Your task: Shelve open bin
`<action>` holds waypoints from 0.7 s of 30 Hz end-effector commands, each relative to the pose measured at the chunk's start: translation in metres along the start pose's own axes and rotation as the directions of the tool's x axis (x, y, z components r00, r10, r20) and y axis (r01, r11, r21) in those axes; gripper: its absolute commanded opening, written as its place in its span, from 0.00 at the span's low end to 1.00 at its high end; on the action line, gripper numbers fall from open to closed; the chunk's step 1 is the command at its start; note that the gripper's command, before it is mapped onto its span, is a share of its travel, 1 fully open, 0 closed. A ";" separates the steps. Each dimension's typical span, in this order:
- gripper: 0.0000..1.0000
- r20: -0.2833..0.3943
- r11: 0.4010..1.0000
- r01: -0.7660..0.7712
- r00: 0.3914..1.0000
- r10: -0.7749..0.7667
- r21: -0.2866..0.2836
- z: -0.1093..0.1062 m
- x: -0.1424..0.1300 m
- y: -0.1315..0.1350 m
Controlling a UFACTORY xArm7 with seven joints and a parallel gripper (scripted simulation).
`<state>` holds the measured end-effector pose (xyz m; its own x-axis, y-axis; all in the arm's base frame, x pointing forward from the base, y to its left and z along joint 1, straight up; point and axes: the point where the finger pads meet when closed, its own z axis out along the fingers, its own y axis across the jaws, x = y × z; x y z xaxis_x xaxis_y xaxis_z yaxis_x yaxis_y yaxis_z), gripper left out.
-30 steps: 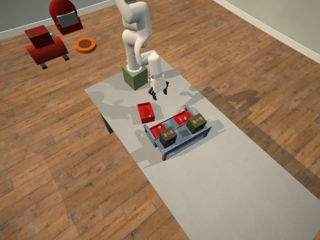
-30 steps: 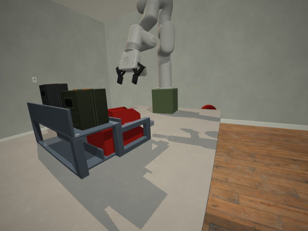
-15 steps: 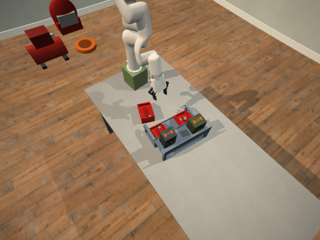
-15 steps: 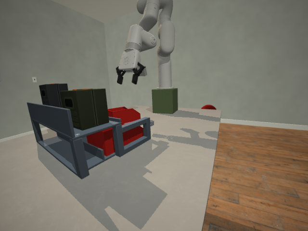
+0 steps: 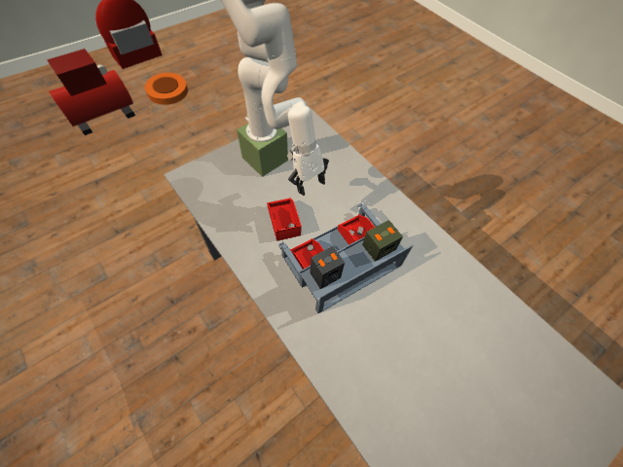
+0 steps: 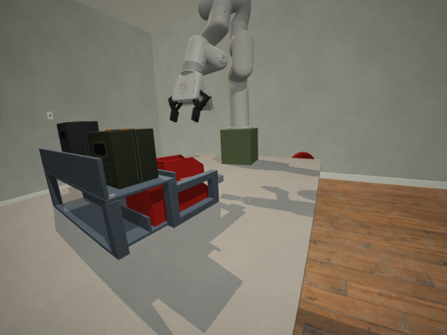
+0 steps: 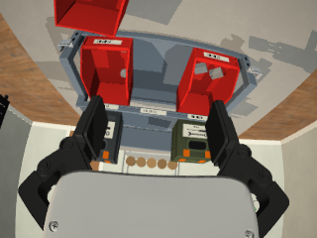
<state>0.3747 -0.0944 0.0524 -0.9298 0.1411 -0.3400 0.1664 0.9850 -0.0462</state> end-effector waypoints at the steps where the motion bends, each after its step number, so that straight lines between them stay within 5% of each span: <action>1: 1.00 0.003 1.000 0.000 1.000 0.000 0.001 0.000 -0.001 0.000; 17: 1.00 0.003 1.000 0.000 1.000 0.000 0.001 0.000 -0.001 0.000; 21: 1.00 -0.138 0.989 -0.149 0.979 0.150 0.021 -0.039 -0.015 -0.002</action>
<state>0.3735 -0.0946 0.0550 -0.9311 0.1615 -0.3270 0.1869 0.9812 -0.0475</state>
